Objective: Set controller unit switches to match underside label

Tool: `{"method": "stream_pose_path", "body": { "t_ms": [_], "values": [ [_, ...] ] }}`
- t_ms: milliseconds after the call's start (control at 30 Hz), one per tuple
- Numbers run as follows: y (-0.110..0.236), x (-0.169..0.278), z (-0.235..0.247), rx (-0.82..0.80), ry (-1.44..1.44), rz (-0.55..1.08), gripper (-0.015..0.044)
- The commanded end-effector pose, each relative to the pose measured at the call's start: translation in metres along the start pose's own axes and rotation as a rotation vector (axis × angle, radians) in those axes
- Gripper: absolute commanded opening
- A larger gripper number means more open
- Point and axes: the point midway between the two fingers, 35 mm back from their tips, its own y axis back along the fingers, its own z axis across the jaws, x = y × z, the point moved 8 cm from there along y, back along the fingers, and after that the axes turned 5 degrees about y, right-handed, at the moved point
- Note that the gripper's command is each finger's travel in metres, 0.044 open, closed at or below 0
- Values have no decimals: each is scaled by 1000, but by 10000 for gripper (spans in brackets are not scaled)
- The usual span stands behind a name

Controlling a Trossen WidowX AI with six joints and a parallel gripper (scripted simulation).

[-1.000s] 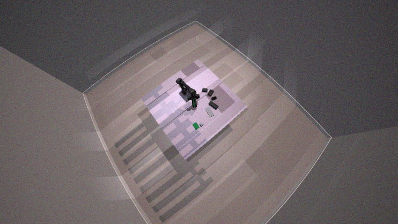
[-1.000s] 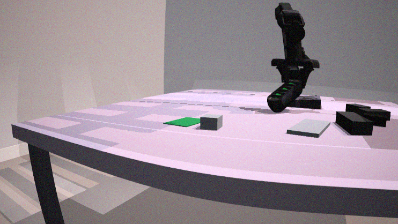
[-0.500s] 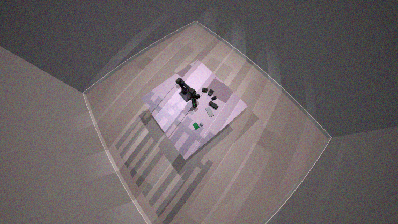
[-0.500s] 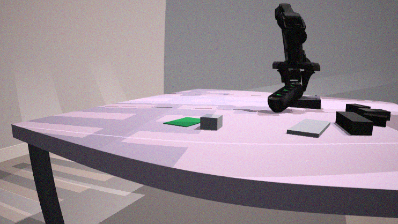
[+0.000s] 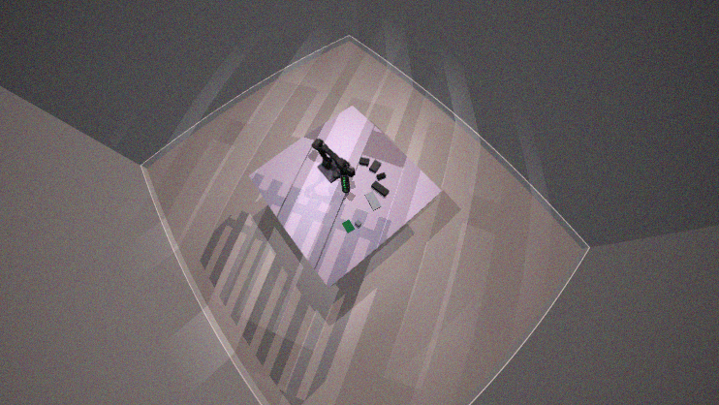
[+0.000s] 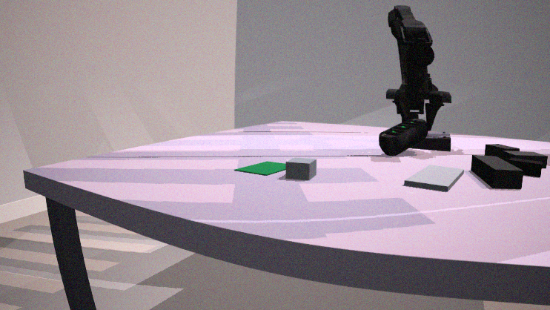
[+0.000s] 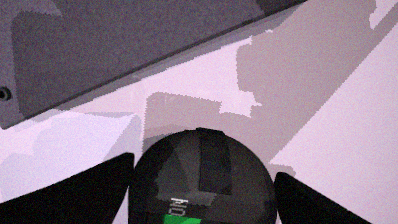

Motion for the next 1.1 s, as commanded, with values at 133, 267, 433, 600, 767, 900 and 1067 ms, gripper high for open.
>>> {"method": "stream_pose_path", "body": {
  "t_ms": [133,267,433,600,767,900,1067],
  "values": [
    [-7,-3,1,-12,-7,9,338],
    [-10,-4,1,-12,-7,9,337],
    [-13,-5,1,-12,-7,9,337],
    [-17,-7,1,-12,-7,8,337],
    [-21,-7,1,-12,-7,8,337],
    [-24,-7,1,-12,-7,8,337],
    [-27,-7,1,-12,-7,8,337]
  ]
}}
